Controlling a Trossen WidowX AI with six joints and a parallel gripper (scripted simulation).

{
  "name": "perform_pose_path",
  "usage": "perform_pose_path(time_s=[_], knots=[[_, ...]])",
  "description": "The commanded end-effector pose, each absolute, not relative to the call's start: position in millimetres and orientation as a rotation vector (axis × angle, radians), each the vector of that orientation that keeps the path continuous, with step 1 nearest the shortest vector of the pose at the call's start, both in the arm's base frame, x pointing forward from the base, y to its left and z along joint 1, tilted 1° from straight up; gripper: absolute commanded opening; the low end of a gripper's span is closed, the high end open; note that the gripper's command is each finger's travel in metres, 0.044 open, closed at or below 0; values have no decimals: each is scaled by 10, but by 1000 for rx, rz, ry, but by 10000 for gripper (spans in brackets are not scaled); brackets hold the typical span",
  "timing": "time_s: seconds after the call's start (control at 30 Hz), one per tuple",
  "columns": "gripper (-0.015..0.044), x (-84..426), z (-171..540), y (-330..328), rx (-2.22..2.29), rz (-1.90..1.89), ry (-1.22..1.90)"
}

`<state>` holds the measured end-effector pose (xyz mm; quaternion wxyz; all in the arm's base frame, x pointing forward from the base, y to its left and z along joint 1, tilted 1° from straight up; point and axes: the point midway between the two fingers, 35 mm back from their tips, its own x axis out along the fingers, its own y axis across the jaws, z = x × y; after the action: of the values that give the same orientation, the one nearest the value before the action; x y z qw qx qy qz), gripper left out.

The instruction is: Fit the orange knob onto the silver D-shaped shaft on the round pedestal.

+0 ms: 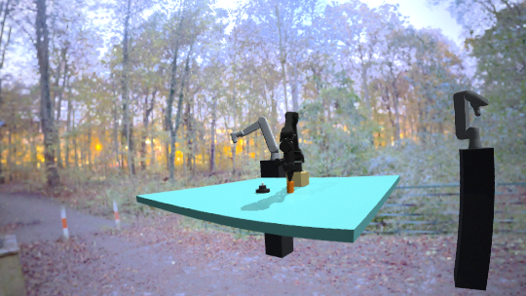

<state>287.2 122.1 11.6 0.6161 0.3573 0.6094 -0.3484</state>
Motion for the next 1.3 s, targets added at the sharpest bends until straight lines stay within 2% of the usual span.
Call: perform_pose_path(time_s=[0.0,1.07,1.27], knots=[[440,2859,29,1206,817,-814,1404],[440,2846,-457,1196,817,-814,1404],[282,2846,-457,1196,817,-814,1404]])
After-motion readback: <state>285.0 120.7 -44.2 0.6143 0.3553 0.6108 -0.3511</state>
